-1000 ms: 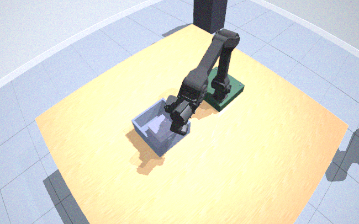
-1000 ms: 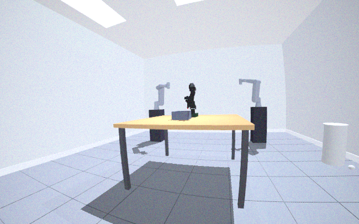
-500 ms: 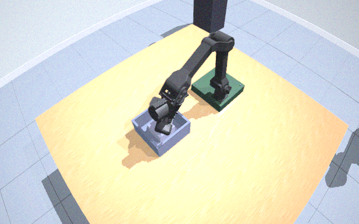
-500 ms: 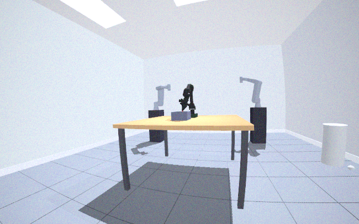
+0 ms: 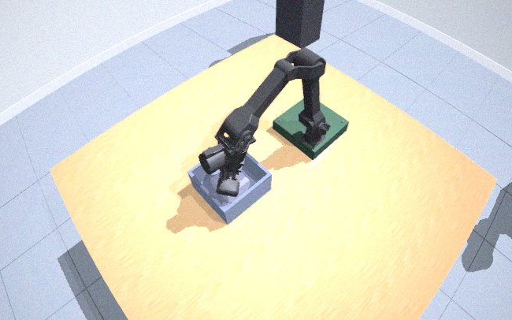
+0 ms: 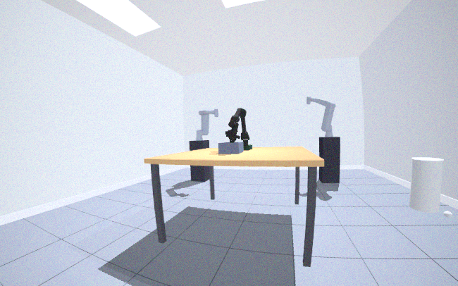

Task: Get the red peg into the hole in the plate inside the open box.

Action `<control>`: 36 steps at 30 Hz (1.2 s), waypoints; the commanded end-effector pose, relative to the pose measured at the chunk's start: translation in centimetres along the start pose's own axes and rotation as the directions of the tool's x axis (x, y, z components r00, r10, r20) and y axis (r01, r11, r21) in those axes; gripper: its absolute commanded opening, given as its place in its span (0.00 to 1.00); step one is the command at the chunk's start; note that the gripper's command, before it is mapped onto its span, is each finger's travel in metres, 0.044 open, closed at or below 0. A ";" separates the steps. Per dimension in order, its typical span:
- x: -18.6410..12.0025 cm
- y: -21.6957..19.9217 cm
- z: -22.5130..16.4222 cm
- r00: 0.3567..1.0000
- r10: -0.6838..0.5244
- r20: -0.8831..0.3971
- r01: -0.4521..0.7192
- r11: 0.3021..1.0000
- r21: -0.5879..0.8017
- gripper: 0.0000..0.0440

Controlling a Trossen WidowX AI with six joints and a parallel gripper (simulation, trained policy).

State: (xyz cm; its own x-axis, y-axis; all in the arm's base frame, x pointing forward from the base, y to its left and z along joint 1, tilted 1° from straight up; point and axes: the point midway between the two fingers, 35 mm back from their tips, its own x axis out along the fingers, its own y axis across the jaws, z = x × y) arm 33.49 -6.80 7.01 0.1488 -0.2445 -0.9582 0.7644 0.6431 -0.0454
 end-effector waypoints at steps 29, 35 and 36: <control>-2.5 6.2 6.1 0.977 0.190 -0.096 -0.198 0.977 -0.082 1.00; -3.5 7.6 6.8 0.969 0.231 -0.088 -0.238 0.967 -0.089 1.00; -3.5 7.6 6.8 0.969 0.231 -0.088 -0.239 0.967 -0.089 1.00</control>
State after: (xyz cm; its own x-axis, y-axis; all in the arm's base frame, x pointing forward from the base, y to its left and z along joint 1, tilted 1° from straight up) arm 37.98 -8.06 8.88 0.0589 -0.0670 -0.9960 0.6933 0.7207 -0.0075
